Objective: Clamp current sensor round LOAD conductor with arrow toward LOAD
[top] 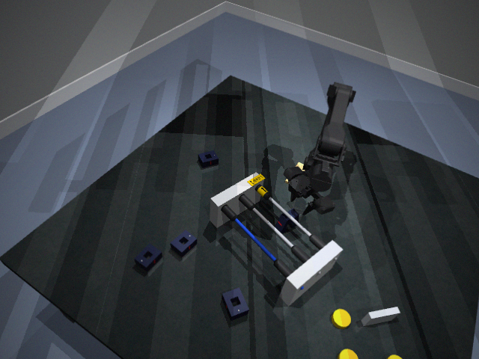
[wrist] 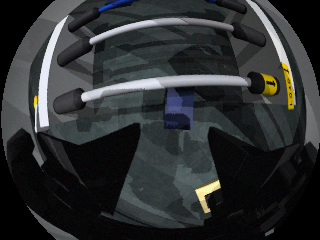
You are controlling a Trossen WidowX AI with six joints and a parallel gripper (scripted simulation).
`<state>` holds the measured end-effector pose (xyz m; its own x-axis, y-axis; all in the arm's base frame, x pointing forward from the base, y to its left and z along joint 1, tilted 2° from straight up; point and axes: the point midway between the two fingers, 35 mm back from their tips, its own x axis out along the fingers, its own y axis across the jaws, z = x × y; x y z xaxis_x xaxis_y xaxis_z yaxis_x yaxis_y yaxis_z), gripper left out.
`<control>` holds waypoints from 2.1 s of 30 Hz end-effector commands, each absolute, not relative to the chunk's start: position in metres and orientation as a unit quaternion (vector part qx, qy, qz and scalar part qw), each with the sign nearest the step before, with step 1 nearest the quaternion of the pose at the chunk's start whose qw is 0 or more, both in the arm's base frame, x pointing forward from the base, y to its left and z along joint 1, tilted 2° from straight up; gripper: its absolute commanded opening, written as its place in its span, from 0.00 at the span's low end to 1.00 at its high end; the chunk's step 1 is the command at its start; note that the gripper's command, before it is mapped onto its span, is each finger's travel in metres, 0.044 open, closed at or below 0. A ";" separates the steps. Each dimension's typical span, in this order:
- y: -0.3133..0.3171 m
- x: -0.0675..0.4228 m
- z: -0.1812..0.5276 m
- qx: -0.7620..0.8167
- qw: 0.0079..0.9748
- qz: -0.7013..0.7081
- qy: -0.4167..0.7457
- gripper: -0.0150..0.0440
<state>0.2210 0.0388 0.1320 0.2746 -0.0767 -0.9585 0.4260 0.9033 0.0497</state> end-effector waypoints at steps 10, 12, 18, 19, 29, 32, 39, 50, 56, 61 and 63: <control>0.036 0.225 0.109 0.147 0.781 -0.162 0.585 0.75; 0.036 0.226 0.106 0.147 0.782 -0.162 0.585 0.75; 0.035 0.227 0.096 0.147 0.782 -0.162 0.584 0.75; 0.035 0.228 0.095 0.147 0.782 -0.162 0.584 0.75; 0.034 0.229 0.097 0.149 0.784 -0.163 0.580 0.55; 0.034 0.229 0.097 0.149 0.784 -0.163 0.580 0.52; 0.034 0.229 0.097 0.149 0.784 -0.163 0.580 0.44; 0.034 0.228 0.098 0.147 0.782 -0.162 0.584 0.25; 0.034 0.227 0.098 0.147 0.782 -0.162 0.584 0.25; 0.040 0.213 0.099 0.147 0.781 -0.162 0.585 0.25; 0.043 0.205 0.098 0.147 0.781 -0.162 0.586 0.25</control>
